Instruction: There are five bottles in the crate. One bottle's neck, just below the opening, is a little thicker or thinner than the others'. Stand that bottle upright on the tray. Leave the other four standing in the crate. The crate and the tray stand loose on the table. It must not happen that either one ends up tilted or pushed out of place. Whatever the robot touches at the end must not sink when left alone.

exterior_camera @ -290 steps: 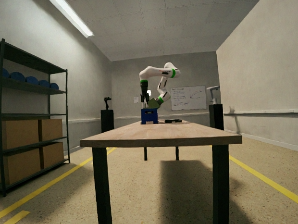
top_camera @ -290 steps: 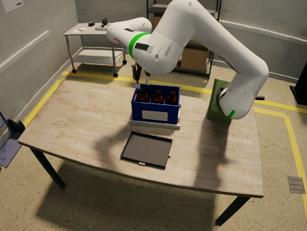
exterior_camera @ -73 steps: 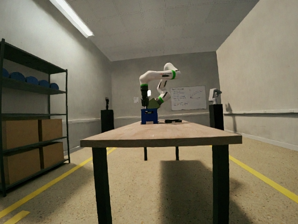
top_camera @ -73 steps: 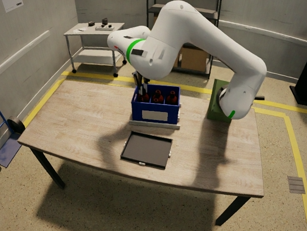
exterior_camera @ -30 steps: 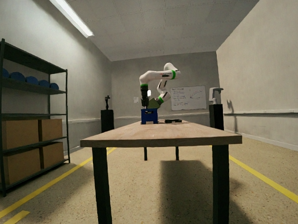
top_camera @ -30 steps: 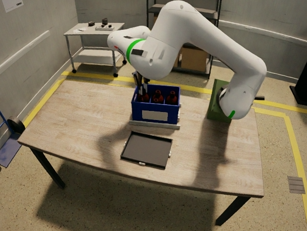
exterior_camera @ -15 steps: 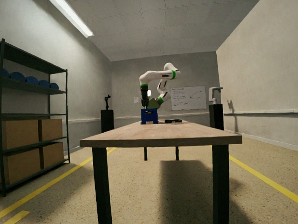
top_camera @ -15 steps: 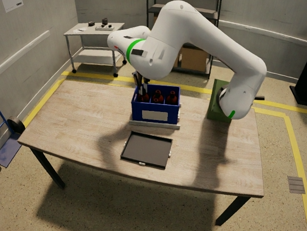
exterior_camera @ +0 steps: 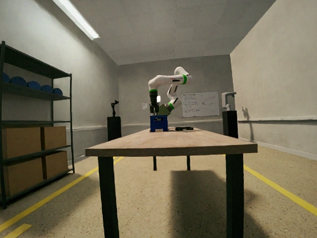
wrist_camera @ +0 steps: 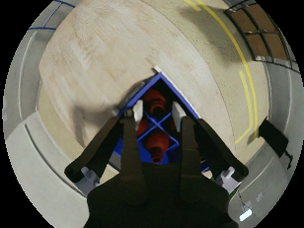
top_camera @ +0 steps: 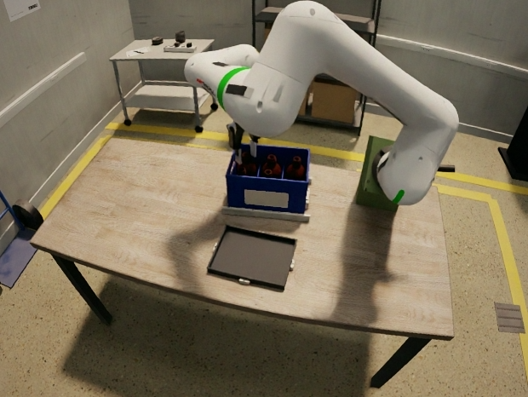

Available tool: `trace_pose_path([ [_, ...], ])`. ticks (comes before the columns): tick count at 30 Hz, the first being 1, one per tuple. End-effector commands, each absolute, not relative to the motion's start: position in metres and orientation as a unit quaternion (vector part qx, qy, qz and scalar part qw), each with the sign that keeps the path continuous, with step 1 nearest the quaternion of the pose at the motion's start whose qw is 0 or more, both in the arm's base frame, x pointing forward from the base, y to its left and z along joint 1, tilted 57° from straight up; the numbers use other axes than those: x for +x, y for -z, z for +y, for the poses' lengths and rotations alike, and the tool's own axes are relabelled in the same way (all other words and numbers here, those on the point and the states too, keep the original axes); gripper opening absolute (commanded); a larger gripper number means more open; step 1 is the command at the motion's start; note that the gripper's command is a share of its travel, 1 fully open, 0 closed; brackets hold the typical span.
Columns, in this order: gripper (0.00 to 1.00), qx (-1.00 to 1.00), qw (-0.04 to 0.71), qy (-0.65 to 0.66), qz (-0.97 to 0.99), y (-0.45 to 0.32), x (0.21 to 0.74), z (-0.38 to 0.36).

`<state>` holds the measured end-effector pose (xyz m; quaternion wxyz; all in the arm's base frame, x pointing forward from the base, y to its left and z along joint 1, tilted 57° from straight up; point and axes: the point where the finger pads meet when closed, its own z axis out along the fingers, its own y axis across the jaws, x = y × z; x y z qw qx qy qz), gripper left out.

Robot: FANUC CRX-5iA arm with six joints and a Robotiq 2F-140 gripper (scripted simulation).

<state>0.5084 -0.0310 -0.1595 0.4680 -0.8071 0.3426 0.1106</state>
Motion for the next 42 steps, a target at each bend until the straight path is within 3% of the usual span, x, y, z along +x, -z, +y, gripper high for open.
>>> trace_pose_path([
  [1,0.44,-0.807,0.468,-0.110,0.343,0.159,0.509,-0.032],
  [42,0.44,-0.807,0.468,-0.110,0.343,0.143,0.504,-0.057],
])
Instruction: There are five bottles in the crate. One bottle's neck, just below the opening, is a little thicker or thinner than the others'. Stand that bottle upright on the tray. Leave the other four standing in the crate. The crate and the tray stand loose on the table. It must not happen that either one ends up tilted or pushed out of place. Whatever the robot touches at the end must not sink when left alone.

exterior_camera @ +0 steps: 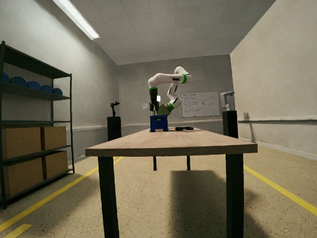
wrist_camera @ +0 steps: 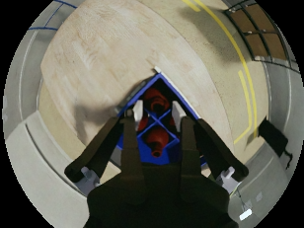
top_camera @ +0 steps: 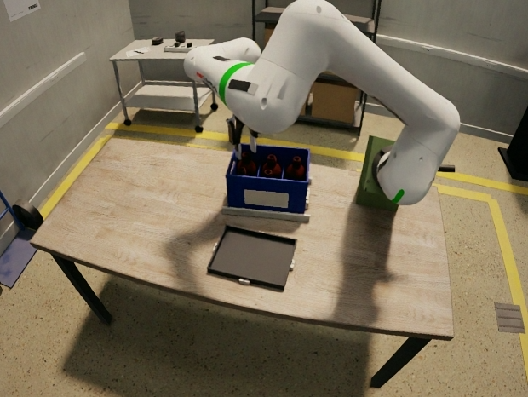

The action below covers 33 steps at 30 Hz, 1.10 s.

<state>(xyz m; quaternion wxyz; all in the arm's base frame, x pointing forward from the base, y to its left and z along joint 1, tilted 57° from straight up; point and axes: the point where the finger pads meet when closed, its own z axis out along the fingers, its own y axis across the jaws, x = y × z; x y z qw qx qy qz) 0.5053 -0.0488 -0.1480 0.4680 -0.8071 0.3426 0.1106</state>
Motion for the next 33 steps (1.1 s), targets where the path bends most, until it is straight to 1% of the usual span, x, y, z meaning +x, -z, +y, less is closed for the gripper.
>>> trace_pose_path([
  [1,0.44,-0.807,0.468,-0.110,0.343,0.142,0.504,-0.059],
  [18,0.44,-0.807,0.468,-0.110,0.343,0.117,0.497,-0.097],
  [30,0.44,-0.807,0.468,-0.110,0.343,0.114,0.496,-0.102],
  [31,0.10,-0.807,0.468,-0.110,0.343,0.114,0.496,-0.102],
  [33,0.10,-0.807,0.468,-0.110,0.343,0.114,0.496,-0.102],
])
